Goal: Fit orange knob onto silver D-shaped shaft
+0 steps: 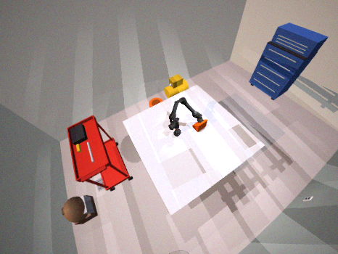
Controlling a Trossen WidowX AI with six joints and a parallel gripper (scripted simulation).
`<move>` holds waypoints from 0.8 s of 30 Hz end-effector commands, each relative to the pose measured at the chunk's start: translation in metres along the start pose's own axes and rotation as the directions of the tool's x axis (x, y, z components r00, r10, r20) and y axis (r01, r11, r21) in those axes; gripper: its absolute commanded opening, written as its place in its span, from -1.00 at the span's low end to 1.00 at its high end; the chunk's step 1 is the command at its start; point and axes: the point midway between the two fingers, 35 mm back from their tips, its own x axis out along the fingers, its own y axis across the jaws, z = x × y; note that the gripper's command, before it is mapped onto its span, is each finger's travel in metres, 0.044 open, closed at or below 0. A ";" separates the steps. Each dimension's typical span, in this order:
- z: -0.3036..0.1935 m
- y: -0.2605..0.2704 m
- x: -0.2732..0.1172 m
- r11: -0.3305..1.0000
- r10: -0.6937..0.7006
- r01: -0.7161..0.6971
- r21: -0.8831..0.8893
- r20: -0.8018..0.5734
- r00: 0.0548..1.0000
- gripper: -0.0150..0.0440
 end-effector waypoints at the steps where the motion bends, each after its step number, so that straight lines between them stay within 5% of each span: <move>1: 0.001 0.000 0.001 1.000 0.000 0.000 0.006 0.004 1.000 -0.49; 13: 0.001 0.000 -0.005 1.000 0.000 0.000 0.006 0.004 1.000 -0.49; 24: 0.001 0.001 -0.003 0.977 0.000 -0.001 0.214 0.004 1.000 -0.49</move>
